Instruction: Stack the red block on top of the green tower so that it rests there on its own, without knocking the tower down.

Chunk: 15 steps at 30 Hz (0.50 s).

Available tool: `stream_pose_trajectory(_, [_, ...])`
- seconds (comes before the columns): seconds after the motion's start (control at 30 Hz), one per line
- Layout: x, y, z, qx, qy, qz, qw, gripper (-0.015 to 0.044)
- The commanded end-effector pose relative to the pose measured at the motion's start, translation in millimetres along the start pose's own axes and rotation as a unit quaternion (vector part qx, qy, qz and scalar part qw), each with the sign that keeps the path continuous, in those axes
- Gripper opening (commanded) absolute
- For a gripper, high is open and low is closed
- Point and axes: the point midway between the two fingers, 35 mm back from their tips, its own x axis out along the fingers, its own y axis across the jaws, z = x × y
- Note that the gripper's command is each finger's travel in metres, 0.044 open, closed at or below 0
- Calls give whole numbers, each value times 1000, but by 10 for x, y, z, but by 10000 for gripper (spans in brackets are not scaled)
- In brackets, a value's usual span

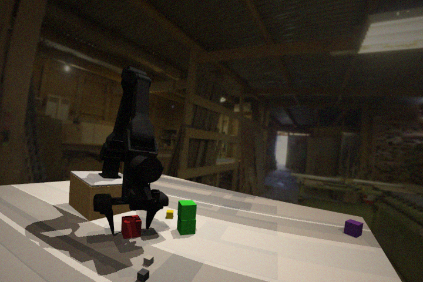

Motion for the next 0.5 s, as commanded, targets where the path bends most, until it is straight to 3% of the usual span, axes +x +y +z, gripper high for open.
stream_pose_trajectory(0.0, [0,6,2,2,-1,2,1000,387])
stream_pose_trajectory(0.23, [0,6,2,2,-1,2,1000,204])
stream_pose_trajectory(0.47, [0,6,2,2,-1,2,1000,157])
